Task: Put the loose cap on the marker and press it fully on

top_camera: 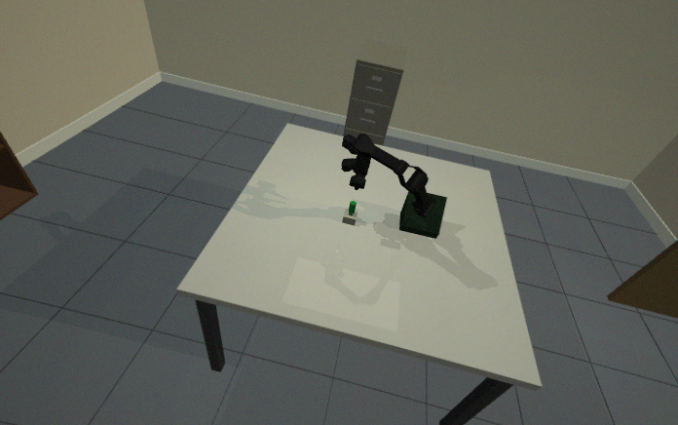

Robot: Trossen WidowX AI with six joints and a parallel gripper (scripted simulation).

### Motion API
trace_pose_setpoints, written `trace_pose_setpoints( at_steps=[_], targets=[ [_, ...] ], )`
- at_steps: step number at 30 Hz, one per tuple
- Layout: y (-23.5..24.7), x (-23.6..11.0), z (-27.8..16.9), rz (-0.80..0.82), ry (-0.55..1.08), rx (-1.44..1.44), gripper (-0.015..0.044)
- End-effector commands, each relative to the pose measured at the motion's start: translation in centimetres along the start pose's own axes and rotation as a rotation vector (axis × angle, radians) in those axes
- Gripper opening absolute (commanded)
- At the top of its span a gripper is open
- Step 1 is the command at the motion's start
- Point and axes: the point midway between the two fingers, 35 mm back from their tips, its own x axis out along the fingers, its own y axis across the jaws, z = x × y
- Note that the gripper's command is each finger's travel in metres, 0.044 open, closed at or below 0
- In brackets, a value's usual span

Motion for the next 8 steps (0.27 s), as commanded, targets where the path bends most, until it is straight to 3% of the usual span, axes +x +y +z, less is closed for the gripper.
trace_pose_setpoints(
  at_steps=[1,8],
  targets=[
    [-0.08,-0.18,0.0,-0.004,0.002,-0.003,0.0236],
    [-0.08,-0.18,0.0,-0.004,0.002,-0.003,0.042]
  ],
)
